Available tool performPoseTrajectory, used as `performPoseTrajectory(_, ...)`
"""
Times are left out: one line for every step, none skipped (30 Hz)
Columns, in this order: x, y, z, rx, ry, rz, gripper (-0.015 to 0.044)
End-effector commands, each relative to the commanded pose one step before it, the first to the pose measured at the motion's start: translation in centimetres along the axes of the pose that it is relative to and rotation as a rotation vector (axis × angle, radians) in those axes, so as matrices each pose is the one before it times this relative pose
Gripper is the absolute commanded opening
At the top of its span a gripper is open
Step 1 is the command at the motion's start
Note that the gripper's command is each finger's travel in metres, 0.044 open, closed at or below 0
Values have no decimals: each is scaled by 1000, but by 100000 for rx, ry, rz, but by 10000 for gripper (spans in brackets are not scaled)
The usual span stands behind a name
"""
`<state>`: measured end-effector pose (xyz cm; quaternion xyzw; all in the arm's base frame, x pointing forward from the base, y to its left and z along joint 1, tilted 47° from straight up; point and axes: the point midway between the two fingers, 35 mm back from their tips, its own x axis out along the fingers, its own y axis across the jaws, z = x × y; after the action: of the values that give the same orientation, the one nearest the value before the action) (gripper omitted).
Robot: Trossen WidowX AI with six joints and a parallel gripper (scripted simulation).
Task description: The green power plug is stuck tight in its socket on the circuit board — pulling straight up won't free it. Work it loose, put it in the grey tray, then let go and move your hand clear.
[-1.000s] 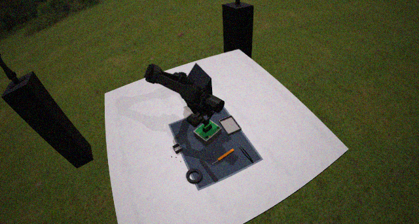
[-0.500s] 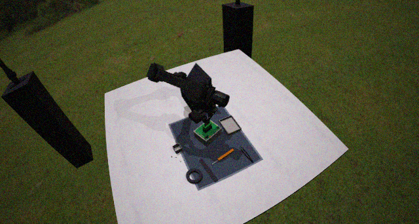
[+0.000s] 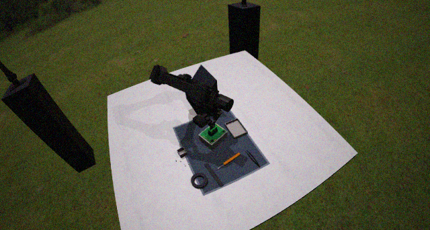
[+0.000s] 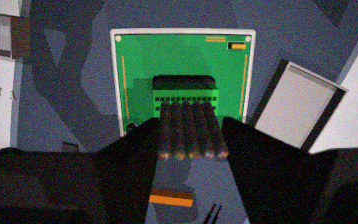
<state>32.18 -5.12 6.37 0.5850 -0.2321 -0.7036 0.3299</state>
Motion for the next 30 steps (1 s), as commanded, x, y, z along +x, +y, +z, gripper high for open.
performPoseTrajectory(116, 35, -204, -580, 3465, -630, 0)
performPoseTrajectory(324, 2, 1, 3, 0, 12, 0)
performPoseTrajectory(130, 1, -1, 1, 1, 3, 0)
performPoseTrajectory(0, 0, 0, 0, 0, 0, 26)
performPoseTrajectory(0, 0, 0, 0, 0, 0, 53)
performPoseTrajectory(0, 0, 0, 0, 0, 0, 79)
performPoseTrajectory(0, 0, 0, 0, 0, 0, 105)
performPoseTrajectory(0, 0, 0, 0, 0, 0, 131)
performPoseTrajectory(0, 0, 0, 0, 0, 0, 157)
performPoseTrajectory(0, 0, 0, 0, 0, 0, 184)
performPoseTrajectory(0, 0, 0, 0, 0, 0, 210)
performPoseTrajectory(0, 0, 0, 0, 0, 0, 236)
performPoseTrajectory(0, 0, 0, 0, 0, 0, 249)
performPoseTrajectory(0, 0, 0, 0, 0, 0, 249)
performPoseTrajectory(0, 0, 0, 0, 0, 0, 249)
performPoseTrajectory(0, 0, 0, 0, 0, 0, 249)
performPoseTrajectory(0, 0, 0, 0, 0, 0, 249)
performPoseTrajectory(0, 0, 0, 0, 0, 0, 249)
performPoseTrajectory(0, 0, 0, 0, 0, 0, 249)
performPoseTrajectory(166, 1, 1, 2, 0, 6, 249)
performPoseTrajectory(167, 1, 0, 1, 0, 6, 249)
performPoseTrajectory(167, 1, 1, 1, 0, 6, 249)
performPoseTrajectory(167, 1, 1, 1, 0, 6, 249)
performPoseTrajectory(167, 1, 1, 1, 0, 6, 249)
performPoseTrajectory(167, 1, 1, 1, 0, 6, 249)
performPoseTrajectory(167, 1, 1, 1, -1, 6, 249)
performPoseTrajectory(167, 1, 1, 1, -1, 6, 249)
performPoseTrajectory(167, 1, 1, 1, -1, 6, 249)
performPoseTrajectory(168, -2, 1, 4, -1203, 3262, 249)
performPoseTrajectory(59, -2, -1, 0, 0, 2, 249)
